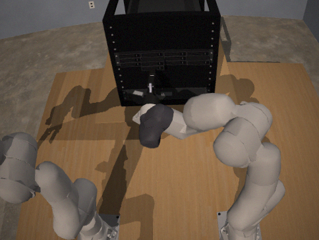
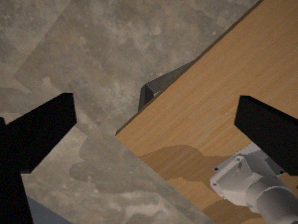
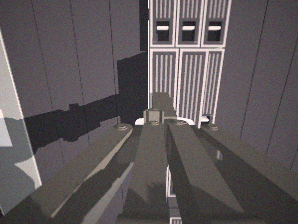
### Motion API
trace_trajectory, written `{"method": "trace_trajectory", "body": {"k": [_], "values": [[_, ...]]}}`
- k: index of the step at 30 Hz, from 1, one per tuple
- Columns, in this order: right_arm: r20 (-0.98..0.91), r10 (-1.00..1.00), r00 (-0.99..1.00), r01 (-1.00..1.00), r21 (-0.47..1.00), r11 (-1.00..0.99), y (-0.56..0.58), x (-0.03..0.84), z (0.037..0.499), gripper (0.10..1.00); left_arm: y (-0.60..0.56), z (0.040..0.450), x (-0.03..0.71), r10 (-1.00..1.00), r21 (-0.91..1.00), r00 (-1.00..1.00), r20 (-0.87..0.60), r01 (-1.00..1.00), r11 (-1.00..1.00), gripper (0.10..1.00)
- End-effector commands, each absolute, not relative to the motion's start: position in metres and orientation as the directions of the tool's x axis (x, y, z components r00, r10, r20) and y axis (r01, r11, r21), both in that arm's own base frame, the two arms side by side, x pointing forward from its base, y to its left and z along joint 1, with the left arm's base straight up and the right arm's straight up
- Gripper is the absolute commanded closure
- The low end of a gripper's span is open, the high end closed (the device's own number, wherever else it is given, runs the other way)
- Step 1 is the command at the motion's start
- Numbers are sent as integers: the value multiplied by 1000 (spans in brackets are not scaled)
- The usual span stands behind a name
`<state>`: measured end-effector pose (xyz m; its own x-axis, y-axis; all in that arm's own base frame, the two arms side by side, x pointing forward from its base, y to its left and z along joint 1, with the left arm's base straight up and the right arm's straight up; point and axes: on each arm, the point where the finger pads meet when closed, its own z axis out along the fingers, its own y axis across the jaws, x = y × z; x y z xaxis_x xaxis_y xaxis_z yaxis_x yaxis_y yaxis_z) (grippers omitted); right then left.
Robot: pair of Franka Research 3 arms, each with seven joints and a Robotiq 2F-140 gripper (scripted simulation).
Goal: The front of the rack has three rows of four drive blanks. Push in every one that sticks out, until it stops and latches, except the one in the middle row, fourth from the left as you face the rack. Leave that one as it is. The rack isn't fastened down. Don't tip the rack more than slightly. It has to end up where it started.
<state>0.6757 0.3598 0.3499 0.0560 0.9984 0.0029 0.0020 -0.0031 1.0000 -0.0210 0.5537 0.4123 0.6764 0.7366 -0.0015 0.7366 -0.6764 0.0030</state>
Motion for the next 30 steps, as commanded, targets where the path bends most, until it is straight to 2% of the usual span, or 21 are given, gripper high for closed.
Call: {"method": "trace_trajectory", "body": {"k": [1,30], "values": [[0,999,54,0,1000,0,361,675,352,999,554,413,-22,735,0,678,0,735,-678,98],[0,999,54,0,1000,0,360,685,352,999,554,413,-22,735,0,678,0,735,-678,98]]}}
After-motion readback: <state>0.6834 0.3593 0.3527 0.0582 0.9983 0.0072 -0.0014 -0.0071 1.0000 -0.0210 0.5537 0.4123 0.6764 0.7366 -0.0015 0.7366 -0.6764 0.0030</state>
